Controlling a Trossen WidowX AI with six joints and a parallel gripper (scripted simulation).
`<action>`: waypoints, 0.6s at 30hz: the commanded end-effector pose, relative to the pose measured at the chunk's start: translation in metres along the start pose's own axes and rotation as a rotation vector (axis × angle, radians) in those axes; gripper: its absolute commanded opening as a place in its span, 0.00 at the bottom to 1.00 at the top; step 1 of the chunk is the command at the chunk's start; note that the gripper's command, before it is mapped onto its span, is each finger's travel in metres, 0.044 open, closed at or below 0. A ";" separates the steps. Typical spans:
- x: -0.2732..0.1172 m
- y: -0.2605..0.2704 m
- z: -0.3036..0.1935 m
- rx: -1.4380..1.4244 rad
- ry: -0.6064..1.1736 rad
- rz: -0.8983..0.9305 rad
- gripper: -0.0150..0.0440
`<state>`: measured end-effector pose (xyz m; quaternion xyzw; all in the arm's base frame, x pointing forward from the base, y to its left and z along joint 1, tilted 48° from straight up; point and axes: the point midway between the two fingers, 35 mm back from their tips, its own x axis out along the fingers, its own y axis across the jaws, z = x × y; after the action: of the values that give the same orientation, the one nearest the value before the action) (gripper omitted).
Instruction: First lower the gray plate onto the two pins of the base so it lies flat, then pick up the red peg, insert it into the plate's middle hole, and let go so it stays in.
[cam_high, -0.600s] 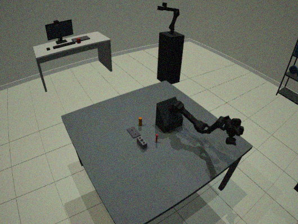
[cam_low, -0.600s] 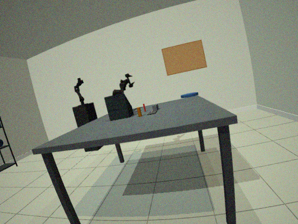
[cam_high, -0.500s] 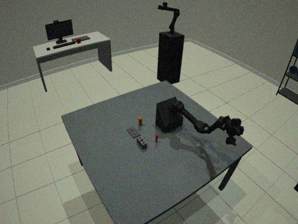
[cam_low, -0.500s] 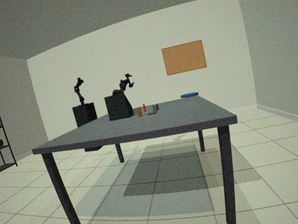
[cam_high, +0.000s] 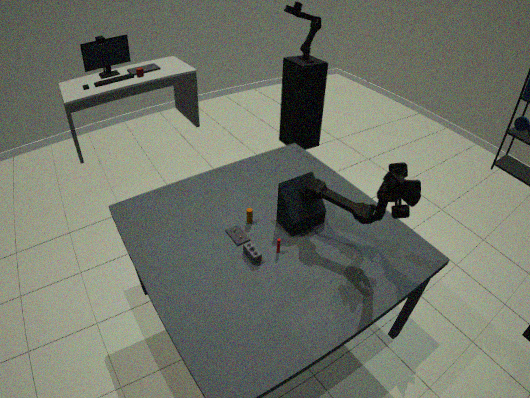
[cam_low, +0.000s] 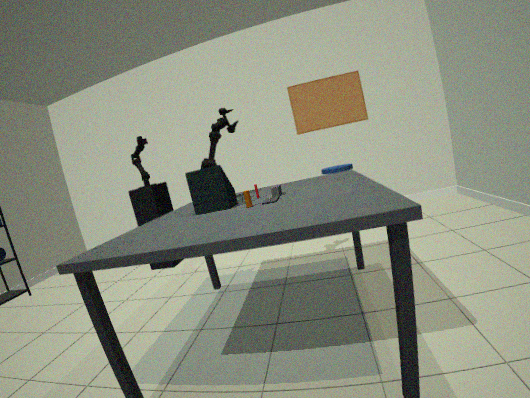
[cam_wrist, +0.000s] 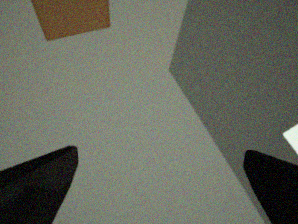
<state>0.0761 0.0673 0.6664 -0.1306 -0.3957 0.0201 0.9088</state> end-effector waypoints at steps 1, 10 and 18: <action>0.006 -0.029 -0.024 0.003 0.056 -0.034 1.00; 0.024 -0.095 -0.124 0.059 0.256 -0.049 1.00; 0.026 -0.115 -0.208 0.049 0.440 -0.026 1.00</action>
<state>0.2133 -0.0732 0.5993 -0.1016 -0.2248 -0.0098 0.9690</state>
